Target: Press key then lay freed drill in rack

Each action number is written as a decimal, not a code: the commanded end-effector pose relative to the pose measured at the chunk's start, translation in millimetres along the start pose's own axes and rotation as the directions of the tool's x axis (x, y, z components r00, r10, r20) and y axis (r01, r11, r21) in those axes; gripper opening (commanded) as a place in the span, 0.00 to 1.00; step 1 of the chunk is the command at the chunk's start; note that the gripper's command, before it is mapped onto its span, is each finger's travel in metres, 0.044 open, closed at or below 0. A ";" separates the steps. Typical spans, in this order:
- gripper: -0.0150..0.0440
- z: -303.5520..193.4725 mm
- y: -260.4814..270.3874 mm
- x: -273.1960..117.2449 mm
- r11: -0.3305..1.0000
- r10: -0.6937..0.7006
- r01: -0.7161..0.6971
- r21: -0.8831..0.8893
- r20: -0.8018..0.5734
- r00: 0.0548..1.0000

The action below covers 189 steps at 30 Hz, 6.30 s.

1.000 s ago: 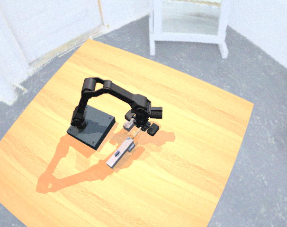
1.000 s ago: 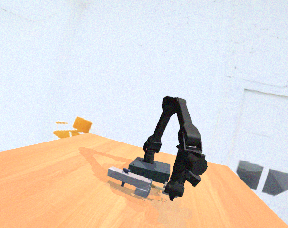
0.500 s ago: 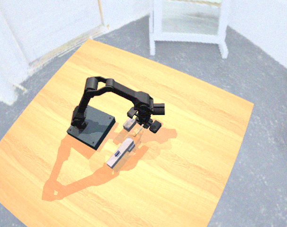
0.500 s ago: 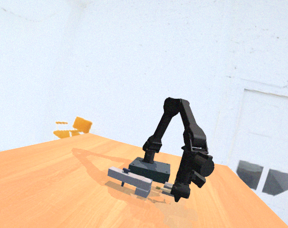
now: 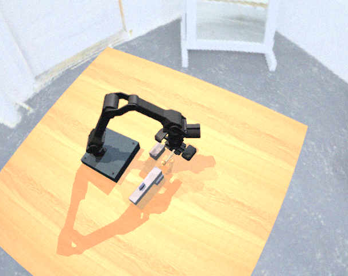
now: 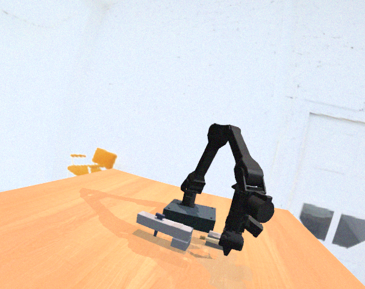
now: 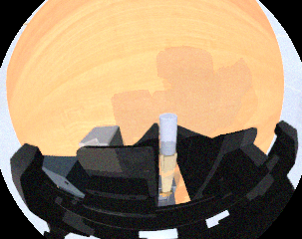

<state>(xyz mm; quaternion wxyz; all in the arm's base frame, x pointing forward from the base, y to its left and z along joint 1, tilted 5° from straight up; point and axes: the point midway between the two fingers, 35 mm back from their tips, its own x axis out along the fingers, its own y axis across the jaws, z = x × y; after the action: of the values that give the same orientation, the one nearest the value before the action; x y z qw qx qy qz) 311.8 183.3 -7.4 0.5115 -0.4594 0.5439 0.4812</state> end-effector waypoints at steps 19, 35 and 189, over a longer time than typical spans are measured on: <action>0.25 -2.1 1.0 -8.8 1.000 -0.003 0.003 0.003 0.003 1.000; 0.25 -3.5 2.1 -13.4 1.000 -0.002 0.002 0.003 0.003 1.000; 0.25 3.8 55.6 -31.4 1.000 0.002 -0.002 0.003 0.004 1.000</action>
<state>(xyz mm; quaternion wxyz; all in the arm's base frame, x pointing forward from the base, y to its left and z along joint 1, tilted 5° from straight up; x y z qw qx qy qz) 263.6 191.2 24.7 0.5087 -0.4588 0.5462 0.4821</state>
